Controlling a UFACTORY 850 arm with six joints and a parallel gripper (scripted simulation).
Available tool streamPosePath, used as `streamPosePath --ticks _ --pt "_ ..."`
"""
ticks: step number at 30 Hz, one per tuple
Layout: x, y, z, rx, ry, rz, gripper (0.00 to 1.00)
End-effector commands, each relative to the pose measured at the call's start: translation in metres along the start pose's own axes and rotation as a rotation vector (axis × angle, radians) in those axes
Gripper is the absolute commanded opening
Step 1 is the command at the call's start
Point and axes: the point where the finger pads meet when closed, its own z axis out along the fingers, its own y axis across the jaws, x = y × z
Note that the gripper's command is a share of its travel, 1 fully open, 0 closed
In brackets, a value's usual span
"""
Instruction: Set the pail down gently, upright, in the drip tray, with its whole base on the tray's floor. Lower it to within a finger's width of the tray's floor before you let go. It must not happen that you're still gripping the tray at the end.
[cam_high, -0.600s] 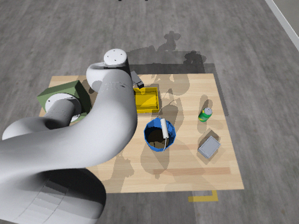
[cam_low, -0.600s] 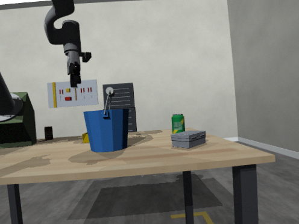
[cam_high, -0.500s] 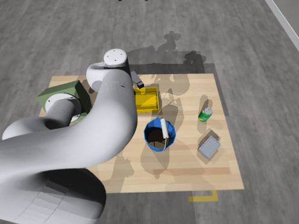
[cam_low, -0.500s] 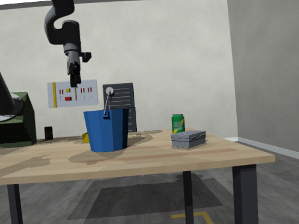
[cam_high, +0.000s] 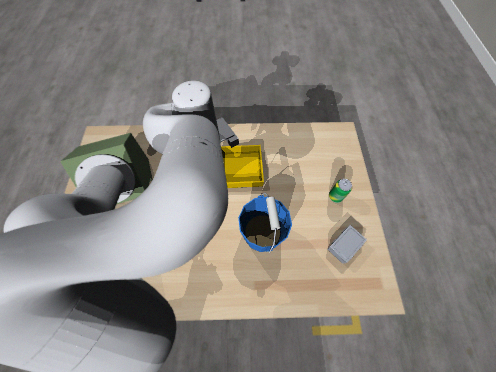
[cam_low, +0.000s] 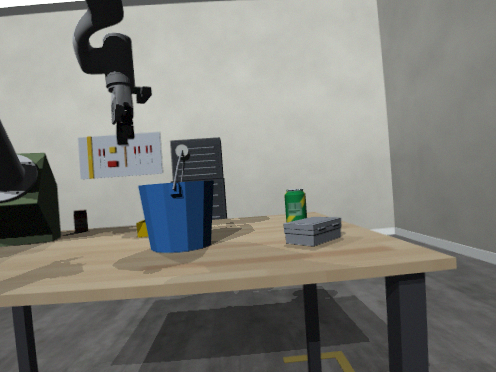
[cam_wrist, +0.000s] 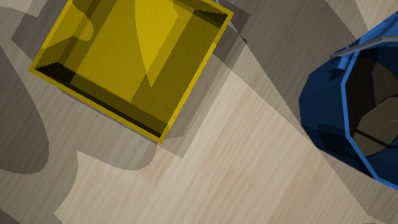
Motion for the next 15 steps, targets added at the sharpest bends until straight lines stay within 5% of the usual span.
streamPosePath --ticks 1,15 --pt "0.001 0.000 -0.001 0.001 0.001 0.005 1.00" --pt "0.028 0.031 -0.004 0.015 -0.003 0.388 1.00"
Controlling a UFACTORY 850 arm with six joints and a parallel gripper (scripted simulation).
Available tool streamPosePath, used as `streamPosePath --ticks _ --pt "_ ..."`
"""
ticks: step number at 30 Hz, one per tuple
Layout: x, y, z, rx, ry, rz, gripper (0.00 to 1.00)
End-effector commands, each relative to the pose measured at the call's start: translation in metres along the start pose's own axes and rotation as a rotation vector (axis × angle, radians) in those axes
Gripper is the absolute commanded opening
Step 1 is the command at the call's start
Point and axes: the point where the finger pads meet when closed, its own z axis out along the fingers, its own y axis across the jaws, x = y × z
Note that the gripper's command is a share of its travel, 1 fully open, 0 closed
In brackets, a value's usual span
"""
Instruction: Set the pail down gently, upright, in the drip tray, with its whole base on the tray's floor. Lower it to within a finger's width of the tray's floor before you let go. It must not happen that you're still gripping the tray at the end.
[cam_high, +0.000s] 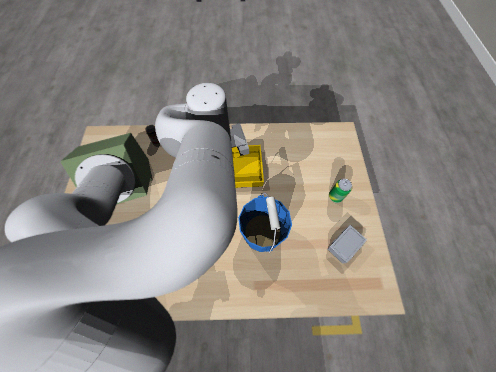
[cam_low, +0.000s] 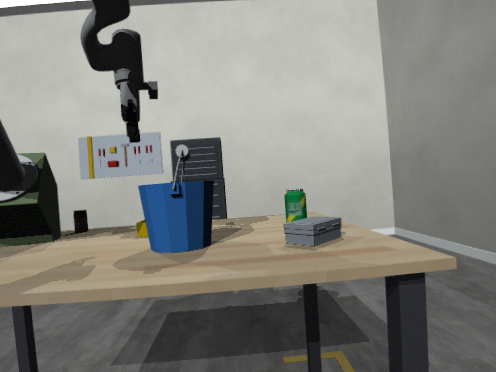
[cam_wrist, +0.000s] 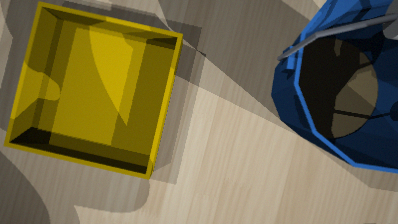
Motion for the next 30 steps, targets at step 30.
streamPosePath --ticks 30 --pt "0.083 0.079 -0.004 0.012 -0.014 0.996 1.00"
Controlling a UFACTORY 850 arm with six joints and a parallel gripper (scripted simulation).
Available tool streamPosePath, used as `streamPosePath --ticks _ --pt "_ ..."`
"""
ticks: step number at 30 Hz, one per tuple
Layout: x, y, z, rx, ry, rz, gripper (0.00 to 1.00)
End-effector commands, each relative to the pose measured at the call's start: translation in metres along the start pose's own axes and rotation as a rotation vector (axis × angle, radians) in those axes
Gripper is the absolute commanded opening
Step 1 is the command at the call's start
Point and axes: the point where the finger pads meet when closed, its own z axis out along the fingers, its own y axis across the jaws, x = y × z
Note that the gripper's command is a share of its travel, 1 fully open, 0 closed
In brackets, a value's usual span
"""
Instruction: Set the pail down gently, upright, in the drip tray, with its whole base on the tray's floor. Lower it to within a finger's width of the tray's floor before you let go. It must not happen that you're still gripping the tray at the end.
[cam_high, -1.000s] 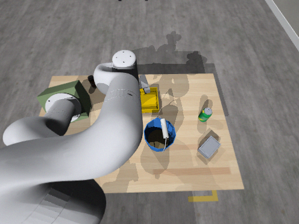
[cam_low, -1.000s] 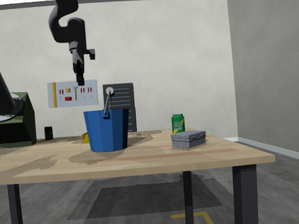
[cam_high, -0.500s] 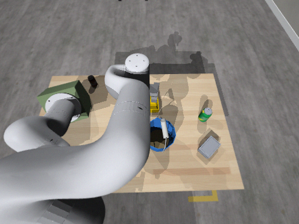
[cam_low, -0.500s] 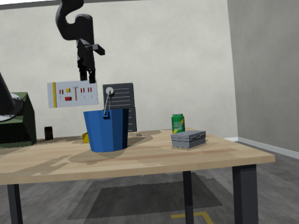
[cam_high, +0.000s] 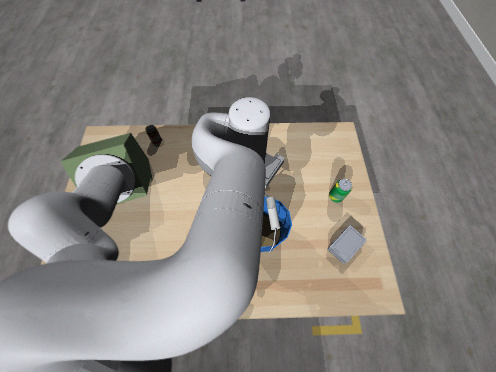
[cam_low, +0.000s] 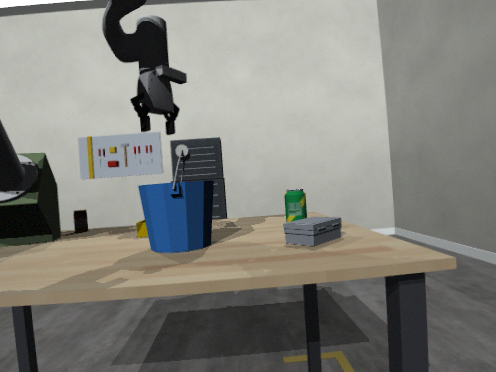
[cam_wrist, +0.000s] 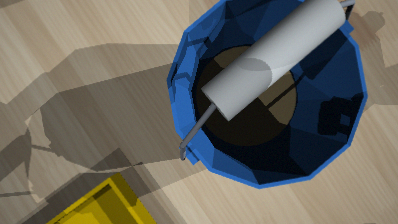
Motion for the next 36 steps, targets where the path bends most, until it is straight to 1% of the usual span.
streamPosePath --ticks 1,3,5,6,20,22,25,28,36 --pt "0.020 0.000 -0.001 0.001 0.003 0.168 1.00" --pt "0.027 0.001 -0.001 0.001 0.003 0.227 1.00" --pt "0.027 0.001 -0.001 0.001 0.003 0.227 1.00" --pt "0.038 0.002 -0.001 0.000 0.002 0.314 1.00" --pt "0.088 0.013 0.000 -0.006 0.002 0.716 1.00" --pt "0.088 0.013 0.000 -0.006 0.002 0.716 1.00" --pt "0.102 0.017 0.000 -0.009 0.003 0.832 1.00" --pt "0.107 0.018 0.001 -0.009 0.004 0.868 1.00" --pt "0.107 0.018 0.001 -0.009 0.004 0.869 1.00"
